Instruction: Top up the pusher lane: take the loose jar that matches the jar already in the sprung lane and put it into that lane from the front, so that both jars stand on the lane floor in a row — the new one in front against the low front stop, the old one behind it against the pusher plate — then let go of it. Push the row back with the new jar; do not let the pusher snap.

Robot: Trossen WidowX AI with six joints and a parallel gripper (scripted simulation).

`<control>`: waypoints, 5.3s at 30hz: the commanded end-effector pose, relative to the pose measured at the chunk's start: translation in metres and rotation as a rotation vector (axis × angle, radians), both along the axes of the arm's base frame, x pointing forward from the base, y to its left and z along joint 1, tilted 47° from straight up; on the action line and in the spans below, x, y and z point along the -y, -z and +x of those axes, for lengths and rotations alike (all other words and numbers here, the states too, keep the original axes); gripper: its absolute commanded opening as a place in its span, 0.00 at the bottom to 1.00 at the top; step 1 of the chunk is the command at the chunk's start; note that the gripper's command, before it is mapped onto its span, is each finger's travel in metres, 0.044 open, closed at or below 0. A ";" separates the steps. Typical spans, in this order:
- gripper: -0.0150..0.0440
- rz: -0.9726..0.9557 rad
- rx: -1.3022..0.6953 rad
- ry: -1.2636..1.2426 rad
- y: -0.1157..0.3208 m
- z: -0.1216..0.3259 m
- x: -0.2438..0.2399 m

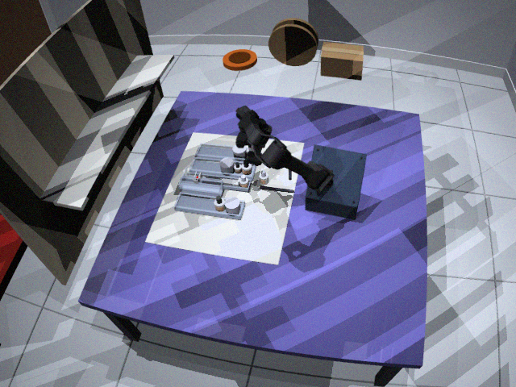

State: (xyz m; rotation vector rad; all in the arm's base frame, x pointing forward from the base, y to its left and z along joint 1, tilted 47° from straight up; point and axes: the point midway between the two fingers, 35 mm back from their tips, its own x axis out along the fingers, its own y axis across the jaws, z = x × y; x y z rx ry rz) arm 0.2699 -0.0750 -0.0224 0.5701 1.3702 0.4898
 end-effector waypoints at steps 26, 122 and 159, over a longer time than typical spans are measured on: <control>1.00 0.110 -0.023 -0.087 0.041 -0.009 -0.066; 0.25 0.112 -0.020 -0.089 0.012 0.020 -0.098; 0.25 0.111 -0.019 -0.089 0.012 0.037 -0.098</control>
